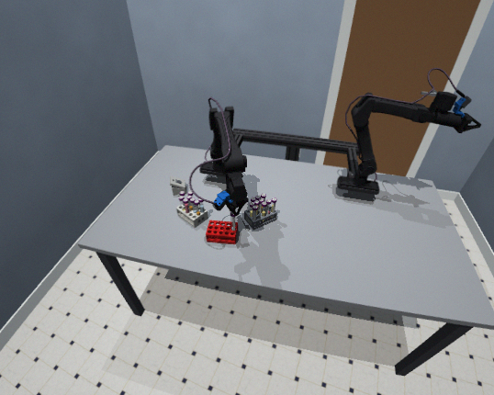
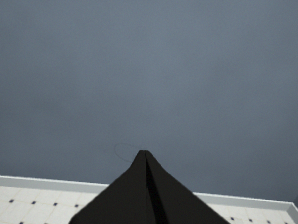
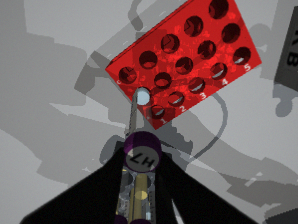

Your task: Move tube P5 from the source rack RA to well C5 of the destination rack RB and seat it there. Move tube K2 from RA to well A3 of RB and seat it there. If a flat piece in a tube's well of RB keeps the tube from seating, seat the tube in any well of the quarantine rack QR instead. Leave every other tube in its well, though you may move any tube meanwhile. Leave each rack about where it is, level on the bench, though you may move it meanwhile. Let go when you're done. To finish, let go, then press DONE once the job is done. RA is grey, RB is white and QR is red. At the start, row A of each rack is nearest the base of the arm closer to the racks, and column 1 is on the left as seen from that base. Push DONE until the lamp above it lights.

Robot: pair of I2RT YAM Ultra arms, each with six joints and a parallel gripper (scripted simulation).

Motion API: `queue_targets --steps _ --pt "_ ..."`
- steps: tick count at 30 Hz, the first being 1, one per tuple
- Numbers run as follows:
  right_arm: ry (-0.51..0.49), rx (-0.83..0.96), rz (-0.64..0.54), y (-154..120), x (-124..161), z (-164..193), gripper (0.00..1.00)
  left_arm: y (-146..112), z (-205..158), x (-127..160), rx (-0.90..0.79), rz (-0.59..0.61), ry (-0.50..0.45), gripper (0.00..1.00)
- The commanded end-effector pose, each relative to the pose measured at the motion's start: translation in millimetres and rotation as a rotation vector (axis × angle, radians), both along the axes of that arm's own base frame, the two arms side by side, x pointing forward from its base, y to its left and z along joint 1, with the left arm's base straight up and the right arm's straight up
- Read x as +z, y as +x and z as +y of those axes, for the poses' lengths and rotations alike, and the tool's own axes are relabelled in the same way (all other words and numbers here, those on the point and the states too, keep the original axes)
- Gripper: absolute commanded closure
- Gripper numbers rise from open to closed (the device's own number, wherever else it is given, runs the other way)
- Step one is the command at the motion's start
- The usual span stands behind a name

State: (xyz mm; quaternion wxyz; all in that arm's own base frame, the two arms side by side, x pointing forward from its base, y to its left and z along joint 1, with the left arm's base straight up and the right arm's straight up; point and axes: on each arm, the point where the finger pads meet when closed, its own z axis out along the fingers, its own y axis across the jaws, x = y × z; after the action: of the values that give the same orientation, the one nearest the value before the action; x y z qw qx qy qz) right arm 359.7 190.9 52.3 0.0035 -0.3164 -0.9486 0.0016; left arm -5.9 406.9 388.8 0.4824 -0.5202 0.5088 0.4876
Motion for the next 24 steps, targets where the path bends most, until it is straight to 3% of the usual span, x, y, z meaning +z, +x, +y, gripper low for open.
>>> queue_targets --steps 1,24 --pt "-0.010 -0.006 -0.002 2.7 -6.4 -7.3 1.00 -1.4 -9.1 27.0 -0.001 0.007 0.059 1.00" --pt "-0.007 -0.007 -0.006 3.1 -14.6 -8.0 1.00 -1.4 -9.1 27.0 -0.001 0.007 0.059 1.00"
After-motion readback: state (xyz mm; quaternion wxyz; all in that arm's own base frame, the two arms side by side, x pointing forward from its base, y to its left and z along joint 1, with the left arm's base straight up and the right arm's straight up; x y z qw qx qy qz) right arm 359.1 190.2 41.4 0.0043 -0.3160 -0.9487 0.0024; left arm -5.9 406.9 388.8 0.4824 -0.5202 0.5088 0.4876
